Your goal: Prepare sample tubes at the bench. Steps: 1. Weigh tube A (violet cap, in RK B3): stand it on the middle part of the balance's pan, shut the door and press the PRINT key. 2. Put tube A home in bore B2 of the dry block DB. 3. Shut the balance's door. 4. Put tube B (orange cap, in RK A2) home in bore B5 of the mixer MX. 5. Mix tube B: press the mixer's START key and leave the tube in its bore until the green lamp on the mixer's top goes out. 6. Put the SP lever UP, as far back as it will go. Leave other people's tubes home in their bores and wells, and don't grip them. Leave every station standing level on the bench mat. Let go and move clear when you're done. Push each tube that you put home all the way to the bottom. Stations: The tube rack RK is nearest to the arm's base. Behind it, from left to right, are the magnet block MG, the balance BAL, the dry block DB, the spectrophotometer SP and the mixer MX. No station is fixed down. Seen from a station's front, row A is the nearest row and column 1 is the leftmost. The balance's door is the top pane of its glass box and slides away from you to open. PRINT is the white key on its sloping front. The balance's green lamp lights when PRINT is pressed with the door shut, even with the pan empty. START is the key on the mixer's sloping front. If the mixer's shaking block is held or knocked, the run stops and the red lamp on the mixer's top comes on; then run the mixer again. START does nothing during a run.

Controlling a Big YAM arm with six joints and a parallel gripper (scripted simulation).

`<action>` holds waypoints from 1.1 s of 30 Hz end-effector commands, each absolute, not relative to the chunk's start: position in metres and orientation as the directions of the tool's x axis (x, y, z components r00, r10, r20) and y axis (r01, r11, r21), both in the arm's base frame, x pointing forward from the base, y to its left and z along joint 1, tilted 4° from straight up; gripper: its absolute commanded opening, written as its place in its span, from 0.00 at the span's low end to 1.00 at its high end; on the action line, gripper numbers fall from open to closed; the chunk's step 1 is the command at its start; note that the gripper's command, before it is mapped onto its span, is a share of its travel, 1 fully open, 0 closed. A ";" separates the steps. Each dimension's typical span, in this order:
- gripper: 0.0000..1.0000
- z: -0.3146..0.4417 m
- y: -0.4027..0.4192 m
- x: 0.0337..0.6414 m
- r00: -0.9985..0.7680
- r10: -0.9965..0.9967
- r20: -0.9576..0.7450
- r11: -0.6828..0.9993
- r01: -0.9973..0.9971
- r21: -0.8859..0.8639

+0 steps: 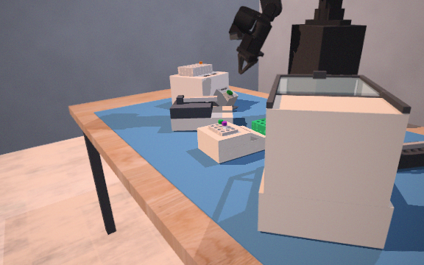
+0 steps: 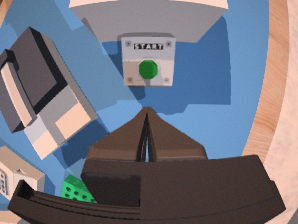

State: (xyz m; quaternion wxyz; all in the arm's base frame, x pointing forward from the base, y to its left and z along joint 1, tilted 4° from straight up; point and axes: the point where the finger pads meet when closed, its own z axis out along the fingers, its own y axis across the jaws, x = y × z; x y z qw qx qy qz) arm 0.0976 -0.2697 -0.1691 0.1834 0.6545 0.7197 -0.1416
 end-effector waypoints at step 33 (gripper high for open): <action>0.00 -0.178 -0.280 0.097 -0.071 0.885 -0.460 0.099 0.994 0.038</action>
